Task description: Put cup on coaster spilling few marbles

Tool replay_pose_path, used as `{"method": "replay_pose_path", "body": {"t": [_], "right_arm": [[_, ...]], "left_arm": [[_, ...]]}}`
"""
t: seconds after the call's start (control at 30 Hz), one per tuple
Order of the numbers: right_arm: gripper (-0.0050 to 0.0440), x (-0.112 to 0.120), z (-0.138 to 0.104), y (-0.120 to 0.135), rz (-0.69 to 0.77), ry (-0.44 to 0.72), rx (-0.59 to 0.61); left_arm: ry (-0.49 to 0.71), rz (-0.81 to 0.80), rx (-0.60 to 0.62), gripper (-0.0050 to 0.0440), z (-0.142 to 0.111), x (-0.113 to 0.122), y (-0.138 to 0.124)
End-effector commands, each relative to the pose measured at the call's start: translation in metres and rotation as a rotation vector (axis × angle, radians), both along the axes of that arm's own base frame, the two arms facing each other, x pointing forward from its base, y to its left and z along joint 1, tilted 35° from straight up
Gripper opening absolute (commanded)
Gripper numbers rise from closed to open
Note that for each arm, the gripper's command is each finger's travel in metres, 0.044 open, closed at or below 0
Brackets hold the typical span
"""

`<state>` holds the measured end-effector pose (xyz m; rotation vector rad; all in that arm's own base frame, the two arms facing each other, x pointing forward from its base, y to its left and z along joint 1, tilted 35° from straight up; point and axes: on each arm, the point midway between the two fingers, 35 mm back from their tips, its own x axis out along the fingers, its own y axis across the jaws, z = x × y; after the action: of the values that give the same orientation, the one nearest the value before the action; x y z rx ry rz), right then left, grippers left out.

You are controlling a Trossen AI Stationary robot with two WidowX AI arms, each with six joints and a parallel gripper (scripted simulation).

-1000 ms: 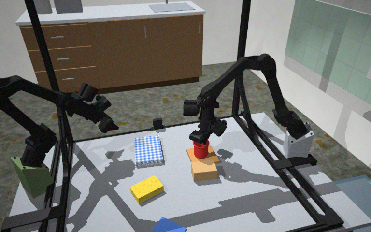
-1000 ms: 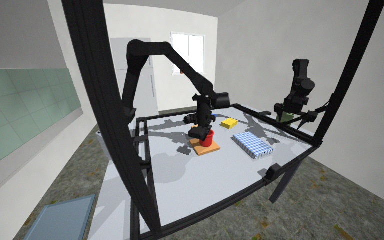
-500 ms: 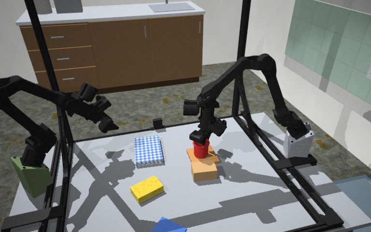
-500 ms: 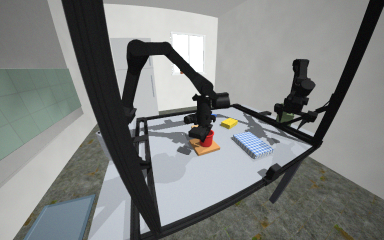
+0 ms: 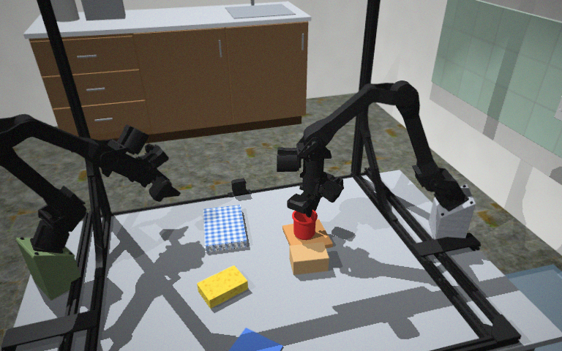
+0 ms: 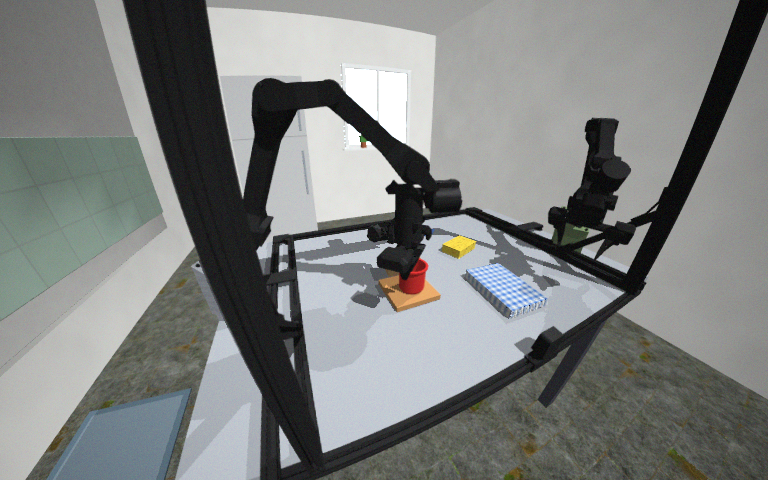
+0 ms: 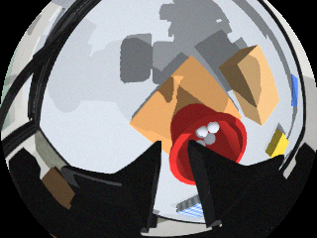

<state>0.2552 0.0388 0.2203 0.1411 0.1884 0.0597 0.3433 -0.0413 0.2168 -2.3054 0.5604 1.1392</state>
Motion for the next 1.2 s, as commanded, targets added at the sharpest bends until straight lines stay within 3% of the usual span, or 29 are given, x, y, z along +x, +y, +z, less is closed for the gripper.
{"method": "replay_pose_path", "body": {"t": [0.0,0.6,1.03,1.17], "right_arm": [[0.0400,0.000,-0.001,0.000,-0.002,0.002,-0.003],[0.0400,0.000,-0.001,0.000,-0.002,0.002,-0.003],[0.0400,0.000,-0.001,0.000,-0.002,0.002,-0.003],[0.0400,0.000,-0.001,0.000,-0.002,0.002,-0.003]], "left_arm": [[-0.009,-0.004,-0.003,0.0115,0.011,-0.005,0.001],[0.008,-0.003,-0.002,0.0115,0.029,-0.022,0.007],[0.013,0.000,0.000,0.0427,0.036,-0.025,0.009],[0.012,-0.001,-0.001,0.0440,0.043,-0.030,0.011]]}}
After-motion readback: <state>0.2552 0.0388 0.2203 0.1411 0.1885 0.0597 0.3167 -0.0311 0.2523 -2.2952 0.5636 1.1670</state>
